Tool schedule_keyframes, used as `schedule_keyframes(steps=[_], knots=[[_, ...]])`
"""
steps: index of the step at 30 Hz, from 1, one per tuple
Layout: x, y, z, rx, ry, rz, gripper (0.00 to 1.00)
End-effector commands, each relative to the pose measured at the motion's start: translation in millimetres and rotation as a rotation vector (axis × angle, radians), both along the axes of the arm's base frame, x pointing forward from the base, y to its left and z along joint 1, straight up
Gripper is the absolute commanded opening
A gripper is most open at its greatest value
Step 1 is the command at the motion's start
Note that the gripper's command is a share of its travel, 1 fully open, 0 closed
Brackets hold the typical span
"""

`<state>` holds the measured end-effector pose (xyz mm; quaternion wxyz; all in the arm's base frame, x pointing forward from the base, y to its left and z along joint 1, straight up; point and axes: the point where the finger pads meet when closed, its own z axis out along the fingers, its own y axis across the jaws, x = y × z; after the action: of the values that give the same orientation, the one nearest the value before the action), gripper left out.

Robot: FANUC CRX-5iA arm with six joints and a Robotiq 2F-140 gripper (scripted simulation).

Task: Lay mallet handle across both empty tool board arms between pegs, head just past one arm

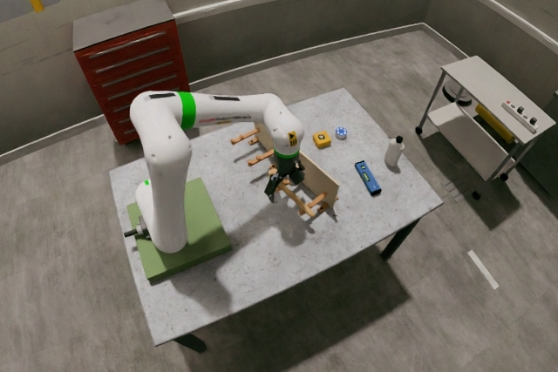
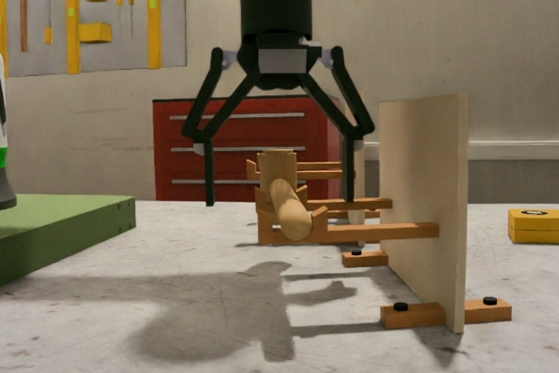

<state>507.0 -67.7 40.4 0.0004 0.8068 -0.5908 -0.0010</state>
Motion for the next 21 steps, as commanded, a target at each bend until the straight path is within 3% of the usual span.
schedule_keyframes(steps=[1, 3, 4, 21], knots=[[0.7, -0.2, 0.9, 0.0, -0.002, 0.0, 1.0], [0.7, -0.2, 0.9, 0.0, -0.002, 0.0, 1.0], [0.7, -0.2, 0.9, 0.0, -0.002, 0.0, 0.1], [0.7, -0.2, 0.9, 0.0, -0.002, 0.0, 0.1]])
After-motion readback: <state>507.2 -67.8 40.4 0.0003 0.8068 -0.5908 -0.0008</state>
